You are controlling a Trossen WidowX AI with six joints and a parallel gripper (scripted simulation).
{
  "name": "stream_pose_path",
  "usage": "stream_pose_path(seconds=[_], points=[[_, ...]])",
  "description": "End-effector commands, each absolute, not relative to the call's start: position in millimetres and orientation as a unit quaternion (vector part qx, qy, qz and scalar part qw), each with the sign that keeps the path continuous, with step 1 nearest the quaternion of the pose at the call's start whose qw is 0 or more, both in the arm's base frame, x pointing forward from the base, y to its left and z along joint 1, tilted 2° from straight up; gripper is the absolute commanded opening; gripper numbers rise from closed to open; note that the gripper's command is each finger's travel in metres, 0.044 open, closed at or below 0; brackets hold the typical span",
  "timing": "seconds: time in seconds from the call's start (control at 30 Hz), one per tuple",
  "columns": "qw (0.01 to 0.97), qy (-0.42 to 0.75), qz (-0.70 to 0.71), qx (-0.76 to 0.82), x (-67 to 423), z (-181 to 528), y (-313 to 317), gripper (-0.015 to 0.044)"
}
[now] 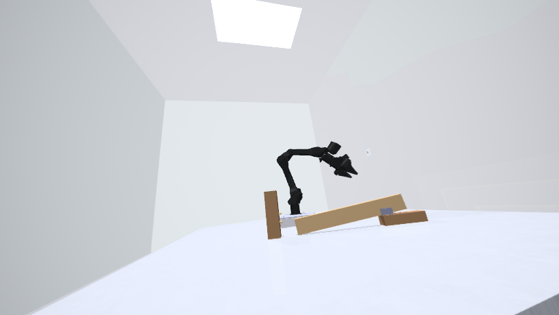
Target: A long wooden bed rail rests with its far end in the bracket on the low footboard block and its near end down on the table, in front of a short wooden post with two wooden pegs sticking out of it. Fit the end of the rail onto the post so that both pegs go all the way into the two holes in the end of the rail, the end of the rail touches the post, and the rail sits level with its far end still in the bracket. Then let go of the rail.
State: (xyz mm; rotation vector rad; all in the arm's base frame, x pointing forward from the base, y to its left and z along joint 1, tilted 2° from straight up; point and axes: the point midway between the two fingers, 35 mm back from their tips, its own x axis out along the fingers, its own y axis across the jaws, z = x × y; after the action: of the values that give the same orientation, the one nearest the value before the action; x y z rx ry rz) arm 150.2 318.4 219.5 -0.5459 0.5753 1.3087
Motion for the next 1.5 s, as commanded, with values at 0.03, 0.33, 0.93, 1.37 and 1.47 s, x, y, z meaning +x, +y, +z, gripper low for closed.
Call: stream_pose_path(seconds=[0.03, 0.33, 0.93, 1.37, 1.47], points=[[0.730, 0.305, 0.519, -0.325, 228, 189, 278, 0.0440], [0.676, 0.402, 0.447, -0.425, 322, 140, 175, 0.0440], [0.548, 0.528, 0.461, -0.456, 362, 81, 2, 0.0440], [0.548, 0.528, 0.461, -0.456, 364, 63, 2, 0.0440], [0.548, 0.528, 0.461, -0.456, 365, 58, 2, 0.0440]])
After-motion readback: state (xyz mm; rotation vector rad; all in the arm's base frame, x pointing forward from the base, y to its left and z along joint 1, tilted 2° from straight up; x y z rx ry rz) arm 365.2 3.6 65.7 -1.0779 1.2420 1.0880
